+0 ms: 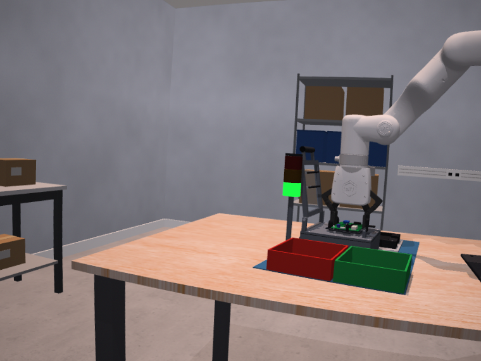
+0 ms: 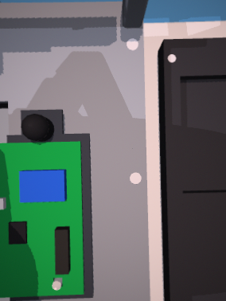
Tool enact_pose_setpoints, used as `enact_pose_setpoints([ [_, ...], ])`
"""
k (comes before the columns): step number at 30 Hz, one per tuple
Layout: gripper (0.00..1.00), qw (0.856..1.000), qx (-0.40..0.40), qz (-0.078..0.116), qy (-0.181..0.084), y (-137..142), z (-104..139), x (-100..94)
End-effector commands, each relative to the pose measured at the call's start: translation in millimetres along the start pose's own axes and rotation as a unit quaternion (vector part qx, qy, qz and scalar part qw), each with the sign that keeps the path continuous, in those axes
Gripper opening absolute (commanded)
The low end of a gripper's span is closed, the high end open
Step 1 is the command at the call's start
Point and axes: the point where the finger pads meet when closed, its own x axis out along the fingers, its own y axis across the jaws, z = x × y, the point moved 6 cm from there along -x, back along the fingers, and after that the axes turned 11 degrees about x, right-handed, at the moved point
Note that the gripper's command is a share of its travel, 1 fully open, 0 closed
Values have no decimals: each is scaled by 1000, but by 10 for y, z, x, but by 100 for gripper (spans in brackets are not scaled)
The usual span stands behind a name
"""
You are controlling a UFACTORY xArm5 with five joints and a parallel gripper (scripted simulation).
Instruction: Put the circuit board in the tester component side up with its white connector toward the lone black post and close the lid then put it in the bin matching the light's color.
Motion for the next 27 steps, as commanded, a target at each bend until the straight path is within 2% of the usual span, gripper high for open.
enact_pose_setpoints([
  [1, 89, 1000, 0, -2, -1, -11, 4, -15],
  [2, 85, 1000, 0, -2, -1, -11, 4, -15],
  [27, 82, 1000, 0, -2, -1, -11, 4, -15],
])
